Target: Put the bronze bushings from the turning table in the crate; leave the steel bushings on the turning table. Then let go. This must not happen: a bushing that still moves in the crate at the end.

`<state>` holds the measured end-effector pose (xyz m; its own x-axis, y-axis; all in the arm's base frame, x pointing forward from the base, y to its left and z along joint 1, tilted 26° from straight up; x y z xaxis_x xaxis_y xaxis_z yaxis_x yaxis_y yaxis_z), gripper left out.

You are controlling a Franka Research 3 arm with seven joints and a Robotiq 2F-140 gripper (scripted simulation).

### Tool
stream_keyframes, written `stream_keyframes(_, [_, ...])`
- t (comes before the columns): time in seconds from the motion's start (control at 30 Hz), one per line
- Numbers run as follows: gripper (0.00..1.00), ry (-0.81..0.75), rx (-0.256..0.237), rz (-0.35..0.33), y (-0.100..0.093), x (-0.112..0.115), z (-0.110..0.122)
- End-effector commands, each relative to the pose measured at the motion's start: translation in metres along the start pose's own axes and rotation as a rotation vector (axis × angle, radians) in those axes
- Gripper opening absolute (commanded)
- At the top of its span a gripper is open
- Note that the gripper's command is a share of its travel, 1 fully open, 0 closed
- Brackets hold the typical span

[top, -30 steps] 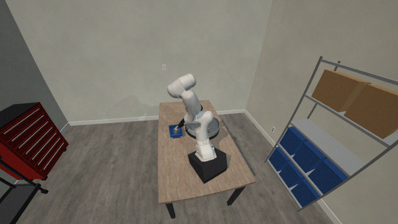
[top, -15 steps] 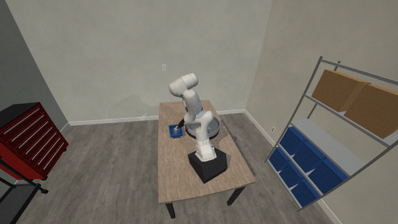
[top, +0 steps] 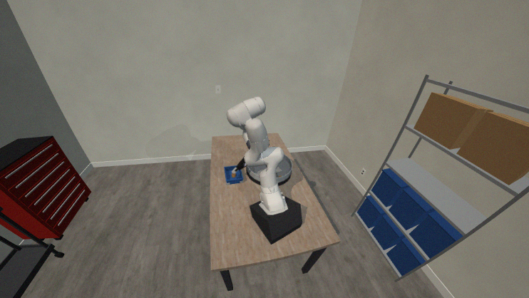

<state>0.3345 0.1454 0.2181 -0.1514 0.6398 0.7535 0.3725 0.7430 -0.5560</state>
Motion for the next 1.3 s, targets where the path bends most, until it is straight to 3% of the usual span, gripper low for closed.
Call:
stream_keyframes(0.0, [0.00, -0.006, -0.045, 0.015, -0.001, -0.001, 0.004])
stream_keyframes(0.83, [0.00, -0.006, -0.045, 0.015, 0.001, -0.003, 0.004])
stream_keyframes(1.27, [0.00, -0.006, -0.045, 0.015, 0.016, -0.016, 0.004])
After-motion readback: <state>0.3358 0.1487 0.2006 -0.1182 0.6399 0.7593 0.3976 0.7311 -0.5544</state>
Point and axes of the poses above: the point where the finger pads meet when closed, its own y axis out along the fingers, its own z axis across the jaws, x = y × z, the point moved 7 cm from there along -y, back along the fingers, and after that the axes turned 1 degree about -y, right-handed, at the moved point
